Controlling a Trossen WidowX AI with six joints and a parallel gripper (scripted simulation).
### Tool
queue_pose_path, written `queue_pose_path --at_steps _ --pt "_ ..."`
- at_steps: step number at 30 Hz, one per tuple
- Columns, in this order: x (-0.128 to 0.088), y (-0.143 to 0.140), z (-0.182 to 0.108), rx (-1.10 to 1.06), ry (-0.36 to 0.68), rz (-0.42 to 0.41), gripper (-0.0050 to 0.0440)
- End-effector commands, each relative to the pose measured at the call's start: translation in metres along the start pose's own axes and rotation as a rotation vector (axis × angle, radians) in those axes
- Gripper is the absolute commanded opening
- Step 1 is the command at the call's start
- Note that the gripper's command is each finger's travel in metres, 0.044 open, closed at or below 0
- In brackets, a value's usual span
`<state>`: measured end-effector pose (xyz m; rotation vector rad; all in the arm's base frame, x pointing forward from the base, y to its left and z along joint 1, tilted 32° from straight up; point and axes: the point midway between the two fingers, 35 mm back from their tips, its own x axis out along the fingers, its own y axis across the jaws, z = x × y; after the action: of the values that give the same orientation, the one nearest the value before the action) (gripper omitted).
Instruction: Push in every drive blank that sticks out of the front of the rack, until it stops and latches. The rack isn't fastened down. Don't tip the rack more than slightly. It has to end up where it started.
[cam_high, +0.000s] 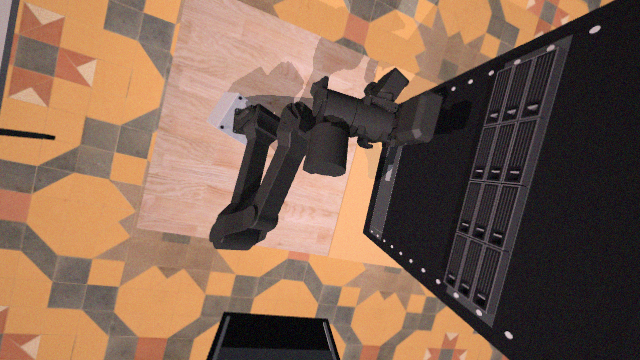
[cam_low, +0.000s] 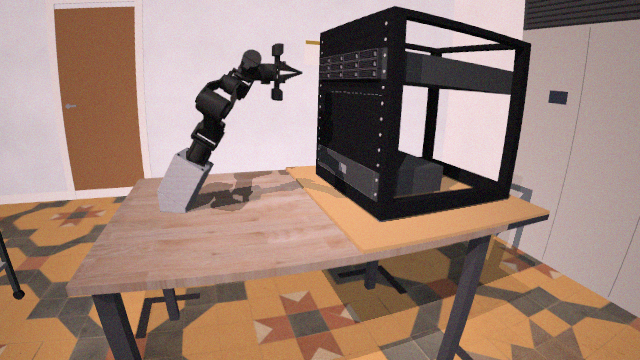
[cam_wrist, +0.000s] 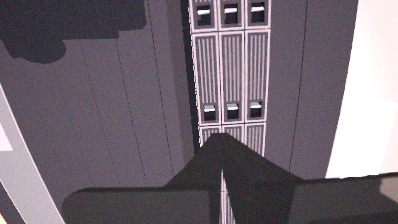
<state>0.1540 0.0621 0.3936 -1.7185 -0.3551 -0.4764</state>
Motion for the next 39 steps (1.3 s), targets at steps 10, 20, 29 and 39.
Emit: queue_pose_path --at_steps 10,20,29,39 --pt "-0.001 0.002 0.002 -0.019 -0.004 0.005 -0.0050" --pt "-0.001 0.002 0.002 -0.019 -0.004 0.005 -0.0050" --pt "0.001 0.002 0.002 -0.019 -0.003 0.005 -0.0050" --pt "0.013 0.002 0.003 -0.019 -0.003 0.005 -0.0050"
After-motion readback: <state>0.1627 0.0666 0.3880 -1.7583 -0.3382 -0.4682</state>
